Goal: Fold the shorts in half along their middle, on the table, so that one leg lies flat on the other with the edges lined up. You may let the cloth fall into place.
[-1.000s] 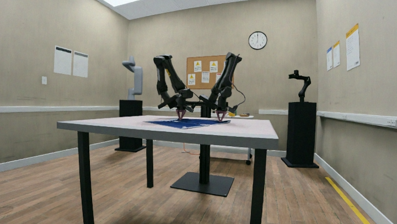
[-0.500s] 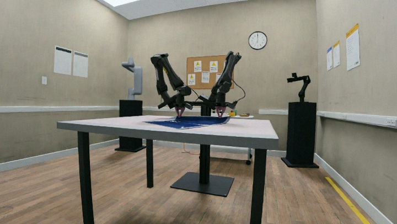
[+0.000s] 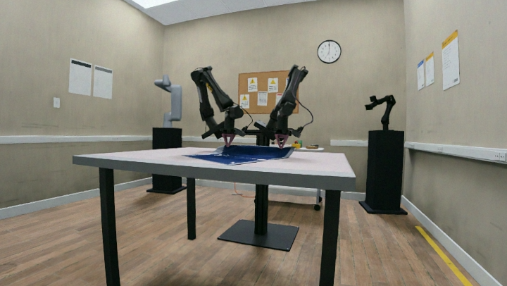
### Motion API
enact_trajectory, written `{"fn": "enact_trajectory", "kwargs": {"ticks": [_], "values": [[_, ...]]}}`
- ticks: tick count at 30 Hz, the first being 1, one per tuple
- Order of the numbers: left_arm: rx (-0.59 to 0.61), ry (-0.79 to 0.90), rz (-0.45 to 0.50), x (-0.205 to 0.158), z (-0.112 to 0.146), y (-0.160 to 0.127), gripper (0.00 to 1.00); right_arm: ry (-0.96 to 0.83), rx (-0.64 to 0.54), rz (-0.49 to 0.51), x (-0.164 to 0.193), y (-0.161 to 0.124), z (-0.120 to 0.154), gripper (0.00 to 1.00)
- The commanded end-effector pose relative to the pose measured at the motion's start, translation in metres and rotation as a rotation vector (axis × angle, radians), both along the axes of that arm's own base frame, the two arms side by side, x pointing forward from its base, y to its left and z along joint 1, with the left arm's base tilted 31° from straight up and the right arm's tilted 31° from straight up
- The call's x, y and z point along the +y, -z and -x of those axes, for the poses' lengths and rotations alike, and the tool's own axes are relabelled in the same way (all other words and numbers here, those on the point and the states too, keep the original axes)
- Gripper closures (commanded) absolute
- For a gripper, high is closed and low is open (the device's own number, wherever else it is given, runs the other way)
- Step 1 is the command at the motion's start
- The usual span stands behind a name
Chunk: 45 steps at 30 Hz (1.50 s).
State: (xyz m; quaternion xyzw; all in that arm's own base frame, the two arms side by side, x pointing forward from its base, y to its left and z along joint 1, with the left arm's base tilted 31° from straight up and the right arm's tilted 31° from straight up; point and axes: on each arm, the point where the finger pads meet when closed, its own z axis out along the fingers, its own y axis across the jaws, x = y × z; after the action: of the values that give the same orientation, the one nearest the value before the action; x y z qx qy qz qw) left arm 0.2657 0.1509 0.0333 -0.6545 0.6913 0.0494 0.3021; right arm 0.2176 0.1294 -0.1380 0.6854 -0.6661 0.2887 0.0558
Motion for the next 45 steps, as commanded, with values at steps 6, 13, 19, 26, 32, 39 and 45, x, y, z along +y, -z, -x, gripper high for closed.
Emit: {"fn": "enact_trajectory", "kwargs": {"ticks": [6, 13, 19, 26, 32, 39, 45], "values": [[-0.063, -0.004, -0.036, 0.003, -0.013, -0.022, 1.0, -0.028, -0.046, -0.026, 0.019, -0.014, -0.009, 1.0], [-0.016, -0.005, -0.03, 0.004, 0.007, -0.006, 1.0, -0.027, -0.026, 0.004, 0.005, -0.01, 0.005, 1.0], [-0.04, 0.017, -0.029, 0.005, 0.017, -0.004, 1.0, -0.01, 0.002, 0.015, -0.003, 0.006, 0.03, 1.0], [-0.047, 0.022, -0.031, 0.008, 0.033, 0.001, 1.0, -0.008, -0.006, 0.012, -0.005, 0.012, 0.048, 1.0], [-0.049, 0.028, -0.028, 0.008, 0.042, 0.005, 1.0, -0.008, -0.007, 0.013, -0.007, 0.015, 0.058, 1.0], [-0.047, 0.03, -0.03, 0.011, 0.061, 0.012, 1.0, -0.01, -0.005, 0.023, -0.01, 0.018, 0.077, 1.0], [-0.072, -0.004, -0.064, 0.022, 0.058, -0.001, 1.0, -0.032, -0.041, -0.015, 0.007, 0.012, 0.068, 1.0]]}}
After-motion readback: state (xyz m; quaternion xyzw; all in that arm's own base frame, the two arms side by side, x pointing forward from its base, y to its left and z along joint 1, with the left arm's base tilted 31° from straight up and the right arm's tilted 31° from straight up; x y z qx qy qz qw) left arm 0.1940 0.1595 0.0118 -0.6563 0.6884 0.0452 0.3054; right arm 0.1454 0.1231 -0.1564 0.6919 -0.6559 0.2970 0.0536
